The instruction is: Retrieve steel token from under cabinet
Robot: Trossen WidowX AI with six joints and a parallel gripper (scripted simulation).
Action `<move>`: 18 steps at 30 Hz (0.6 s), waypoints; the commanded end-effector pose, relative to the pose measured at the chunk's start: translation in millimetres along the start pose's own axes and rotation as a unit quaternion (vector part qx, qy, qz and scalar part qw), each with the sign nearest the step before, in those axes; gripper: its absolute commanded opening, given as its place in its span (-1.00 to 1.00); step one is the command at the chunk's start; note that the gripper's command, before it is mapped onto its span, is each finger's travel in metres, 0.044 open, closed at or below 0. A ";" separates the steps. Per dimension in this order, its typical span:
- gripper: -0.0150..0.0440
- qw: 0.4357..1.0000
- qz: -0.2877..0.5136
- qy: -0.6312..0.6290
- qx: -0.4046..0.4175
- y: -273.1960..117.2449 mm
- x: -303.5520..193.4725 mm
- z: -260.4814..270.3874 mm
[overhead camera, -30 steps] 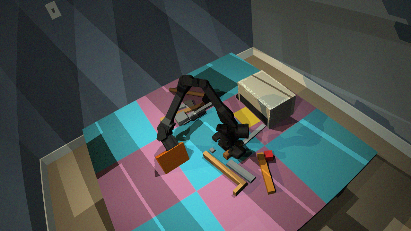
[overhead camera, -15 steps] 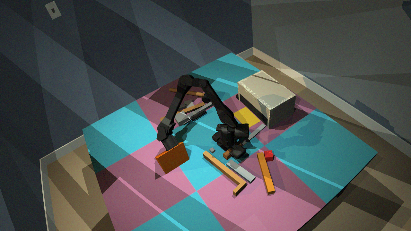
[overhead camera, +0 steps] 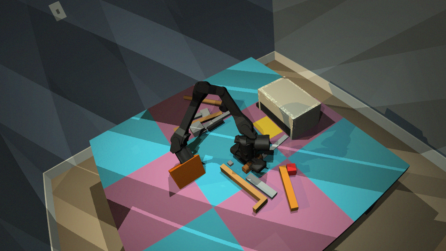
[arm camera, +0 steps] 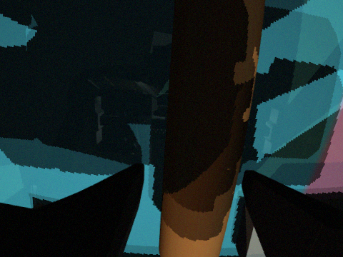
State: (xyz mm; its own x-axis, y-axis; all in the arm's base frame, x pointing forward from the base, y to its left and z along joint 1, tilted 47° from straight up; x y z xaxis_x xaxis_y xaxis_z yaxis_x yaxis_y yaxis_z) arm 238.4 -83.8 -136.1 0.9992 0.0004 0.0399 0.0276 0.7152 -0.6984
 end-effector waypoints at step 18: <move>-0.49 1.000 0.000 0.000 0.000 -0.6 -1.5 -0.3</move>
State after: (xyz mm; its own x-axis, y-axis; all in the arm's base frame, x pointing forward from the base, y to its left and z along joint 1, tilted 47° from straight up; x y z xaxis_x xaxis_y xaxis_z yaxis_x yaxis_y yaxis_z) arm 238.3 -83.8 -136.1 0.9992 -0.0002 0.0393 0.0276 0.7155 -0.6981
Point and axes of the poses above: the point midway between the two fingers, 35 mm back from their tips, its own y axis out along the fingers, its own z axis across the jaws, x = y × z, the point moved 3 cm from there along -y, back along the fingers, and after that the axes turned 5 degrees about y, right-handed, at the moved point
